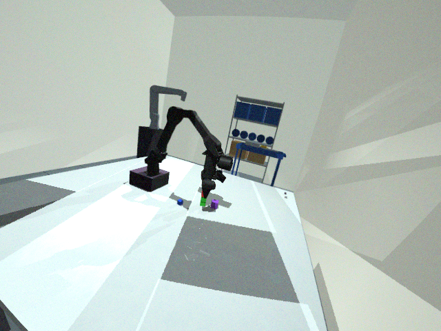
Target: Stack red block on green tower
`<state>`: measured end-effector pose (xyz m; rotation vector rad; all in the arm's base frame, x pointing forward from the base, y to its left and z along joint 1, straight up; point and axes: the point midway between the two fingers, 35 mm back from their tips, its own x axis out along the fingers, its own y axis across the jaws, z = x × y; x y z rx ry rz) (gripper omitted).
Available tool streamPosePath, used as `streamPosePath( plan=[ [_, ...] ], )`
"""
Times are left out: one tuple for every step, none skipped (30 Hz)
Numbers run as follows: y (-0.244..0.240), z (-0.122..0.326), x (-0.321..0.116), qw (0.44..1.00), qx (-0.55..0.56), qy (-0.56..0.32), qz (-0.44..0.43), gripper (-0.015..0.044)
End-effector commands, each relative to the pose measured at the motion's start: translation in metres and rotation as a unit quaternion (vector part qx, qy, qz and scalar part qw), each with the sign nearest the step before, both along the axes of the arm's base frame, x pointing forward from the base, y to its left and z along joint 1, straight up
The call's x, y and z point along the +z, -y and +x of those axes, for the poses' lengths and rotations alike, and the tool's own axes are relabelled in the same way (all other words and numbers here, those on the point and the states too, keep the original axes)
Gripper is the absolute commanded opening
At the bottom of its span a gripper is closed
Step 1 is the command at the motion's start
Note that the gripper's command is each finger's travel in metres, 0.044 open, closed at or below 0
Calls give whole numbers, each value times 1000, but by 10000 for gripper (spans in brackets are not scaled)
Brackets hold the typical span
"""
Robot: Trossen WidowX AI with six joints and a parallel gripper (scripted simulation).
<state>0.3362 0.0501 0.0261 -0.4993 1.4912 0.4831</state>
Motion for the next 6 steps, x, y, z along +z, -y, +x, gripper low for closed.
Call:
streamPosePath(
  plan=[
    [0,0,-1,1000,0,0,0,440],
    [0,0,-1,1000,0,0,0,440],
    [0,0,-1,1000,0,0,0,440],
    [0,0,-1,1000,0,0,0,440],
    [0,0,-1,1000,0,0,0,440],
    [0,0,-1,1000,0,0,0,440]
  ],
)
